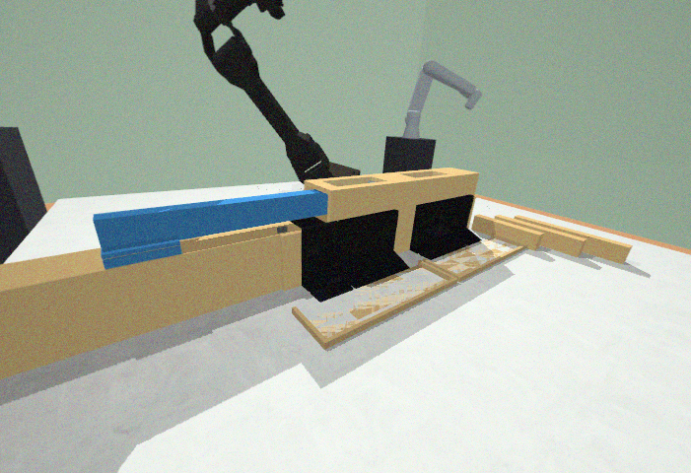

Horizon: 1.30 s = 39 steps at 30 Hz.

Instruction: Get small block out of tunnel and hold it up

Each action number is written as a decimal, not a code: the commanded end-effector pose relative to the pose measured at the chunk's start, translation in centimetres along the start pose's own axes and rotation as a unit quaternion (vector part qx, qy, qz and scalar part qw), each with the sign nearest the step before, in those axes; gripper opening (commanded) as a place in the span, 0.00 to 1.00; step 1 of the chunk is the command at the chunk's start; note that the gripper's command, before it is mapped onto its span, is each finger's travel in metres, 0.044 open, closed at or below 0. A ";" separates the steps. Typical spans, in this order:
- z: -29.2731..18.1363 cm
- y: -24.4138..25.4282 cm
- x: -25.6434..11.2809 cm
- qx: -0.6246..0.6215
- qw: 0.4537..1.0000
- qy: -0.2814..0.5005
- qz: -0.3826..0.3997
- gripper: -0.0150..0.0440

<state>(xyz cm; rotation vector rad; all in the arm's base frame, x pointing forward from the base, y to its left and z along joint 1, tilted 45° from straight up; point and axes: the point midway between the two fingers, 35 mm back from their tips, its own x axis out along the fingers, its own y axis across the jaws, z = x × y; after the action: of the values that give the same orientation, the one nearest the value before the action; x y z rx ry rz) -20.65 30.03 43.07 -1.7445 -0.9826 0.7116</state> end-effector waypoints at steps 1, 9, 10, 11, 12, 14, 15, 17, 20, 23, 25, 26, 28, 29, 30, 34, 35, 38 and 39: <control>0.0 0.0 0.0 0.000 1.000 0.000 0.000 0.98; 0.0 3.6 5.7 0.071 0.995 0.040 0.063 1.00; 0.0 4.1 6.4 0.079 0.993 0.046 0.070 1.00; -0.1 4.8 7.2 0.088 0.992 0.055 0.078 1.00; 0.2 5.3 7.8 0.109 0.989 0.057 0.085 1.00; 0.2 7.2 9.9 0.149 0.980 0.077 0.107 1.00; -0.1 8.4 11.1 0.162 0.975 0.092 0.118 1.00; -1.0 10.8 13.4 0.190 0.964 0.123 0.140 1.00; -2.7 14.7 16.5 0.234 0.941 0.173 0.171 1.00; -4.9 18.8 19.0 0.278 0.912 0.228 0.198 1.00; -6.6 21.7 20.4 0.308 0.888 0.266 0.214 1.00; -7.5 23.1 21.0 0.323 0.875 0.286 0.221 1.00; -9.4 26.0 21.9 0.352 0.846 0.326 0.233 1.00; -10.4 27.4 22.2 0.366 0.830 0.346 0.238 1.00; -11.3 28.9 22.5 0.380 0.814 0.367 0.242 1.00; -15.4 34.6 22.6 0.434 0.738 0.450 0.253 1.00; -16.4 36.1 22.5 0.447 0.717 0.471 0.253 1.00; -19.4 40.3 21.4 0.482 0.647 0.535 0.251 1.00; -20.4 41.7 20.9 0.493 0.621 0.556 0.248 1.00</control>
<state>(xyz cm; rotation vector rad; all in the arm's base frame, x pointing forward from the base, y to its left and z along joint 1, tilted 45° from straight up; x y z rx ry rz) 15.69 33.85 13.94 -1.1189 0.5834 0.3427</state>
